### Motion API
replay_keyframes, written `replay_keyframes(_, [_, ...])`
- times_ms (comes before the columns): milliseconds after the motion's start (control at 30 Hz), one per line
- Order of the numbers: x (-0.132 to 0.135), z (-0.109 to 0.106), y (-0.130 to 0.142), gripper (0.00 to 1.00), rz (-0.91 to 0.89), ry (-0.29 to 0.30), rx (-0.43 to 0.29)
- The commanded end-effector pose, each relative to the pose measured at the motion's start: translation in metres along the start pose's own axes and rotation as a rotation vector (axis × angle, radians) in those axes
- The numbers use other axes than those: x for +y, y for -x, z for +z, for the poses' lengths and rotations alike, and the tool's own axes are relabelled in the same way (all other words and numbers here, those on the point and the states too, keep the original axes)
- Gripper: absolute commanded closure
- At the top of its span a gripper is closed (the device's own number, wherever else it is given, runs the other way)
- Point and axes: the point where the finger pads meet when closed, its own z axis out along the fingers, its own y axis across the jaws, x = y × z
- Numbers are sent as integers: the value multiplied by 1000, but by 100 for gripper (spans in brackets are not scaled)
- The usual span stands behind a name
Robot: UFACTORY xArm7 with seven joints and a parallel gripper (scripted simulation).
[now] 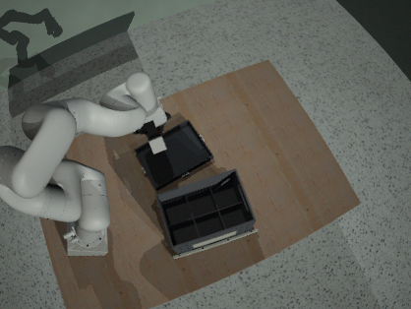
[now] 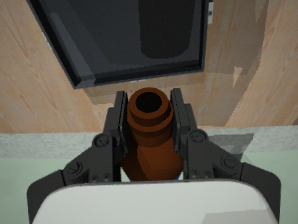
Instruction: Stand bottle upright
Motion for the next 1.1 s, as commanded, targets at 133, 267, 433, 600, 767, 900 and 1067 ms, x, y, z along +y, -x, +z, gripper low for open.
replay_keyframes(133, [-1, -1, 1, 100, -71, -3, -4])
replay_keyframes(267, [-1, -1, 1, 100, -76, -3, -4])
replay_keyframes(433, [-1, -1, 1, 100, -76, -3, -4])
replay_keyframes(600, [-1, -1, 1, 100, -76, -3, -4])
replay_keyframes(767, [-1, -1, 1, 100, -81, -3, -4])
replay_keyframes(900, [-1, -1, 1, 100, -107, -3, -4])
replay_keyframes(1067, [-1, -1, 1, 100, -174, -3, -4])
